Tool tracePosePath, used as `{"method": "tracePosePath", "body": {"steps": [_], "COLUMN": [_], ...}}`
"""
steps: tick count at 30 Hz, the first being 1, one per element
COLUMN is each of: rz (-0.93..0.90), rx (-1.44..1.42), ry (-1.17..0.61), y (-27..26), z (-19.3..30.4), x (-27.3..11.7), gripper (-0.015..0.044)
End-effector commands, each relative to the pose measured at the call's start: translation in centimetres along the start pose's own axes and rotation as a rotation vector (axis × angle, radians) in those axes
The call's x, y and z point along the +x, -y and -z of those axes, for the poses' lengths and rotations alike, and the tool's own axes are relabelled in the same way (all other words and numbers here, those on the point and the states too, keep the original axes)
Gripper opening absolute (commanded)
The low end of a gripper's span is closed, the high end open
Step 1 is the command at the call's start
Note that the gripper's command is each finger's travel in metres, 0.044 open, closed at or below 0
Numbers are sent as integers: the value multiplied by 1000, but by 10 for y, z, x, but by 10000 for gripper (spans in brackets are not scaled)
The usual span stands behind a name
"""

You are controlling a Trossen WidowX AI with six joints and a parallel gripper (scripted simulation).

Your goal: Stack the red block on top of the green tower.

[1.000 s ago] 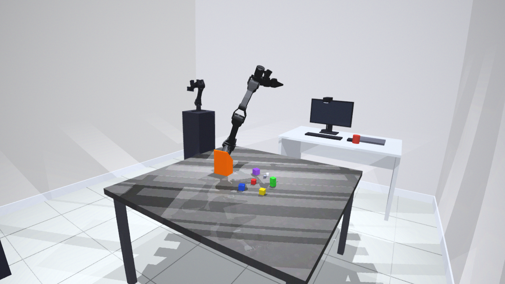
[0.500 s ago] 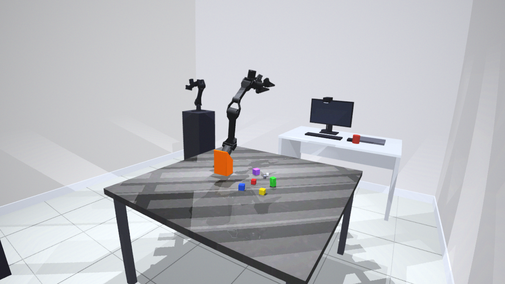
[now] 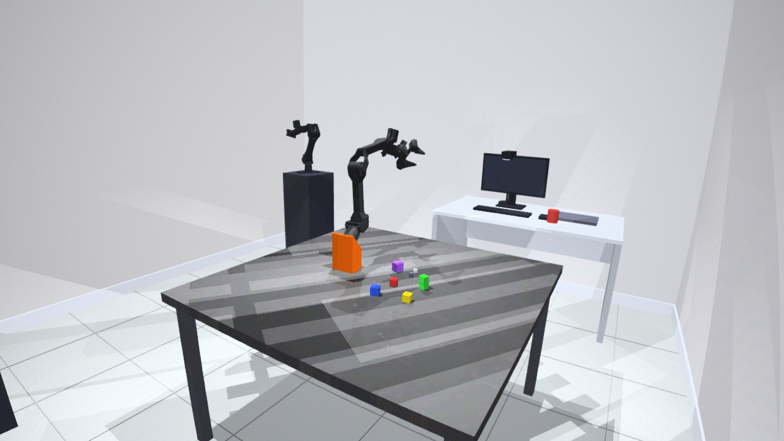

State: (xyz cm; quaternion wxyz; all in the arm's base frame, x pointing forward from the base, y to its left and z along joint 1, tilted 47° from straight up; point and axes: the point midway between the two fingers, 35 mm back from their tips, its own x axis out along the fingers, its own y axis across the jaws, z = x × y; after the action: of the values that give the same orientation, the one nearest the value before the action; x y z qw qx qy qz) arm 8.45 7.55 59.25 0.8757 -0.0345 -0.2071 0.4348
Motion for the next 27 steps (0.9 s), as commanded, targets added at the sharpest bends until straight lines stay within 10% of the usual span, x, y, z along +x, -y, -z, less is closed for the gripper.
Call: {"method": "tracePosePath", "body": {"steps": [1, 27], "rz": [-27, -178], "rx": [-68, -409], "ry": [-67, -725], "y": [-29, -70], "z": [16, 260], "x": [24, 152], "gripper": [440, 440]}}
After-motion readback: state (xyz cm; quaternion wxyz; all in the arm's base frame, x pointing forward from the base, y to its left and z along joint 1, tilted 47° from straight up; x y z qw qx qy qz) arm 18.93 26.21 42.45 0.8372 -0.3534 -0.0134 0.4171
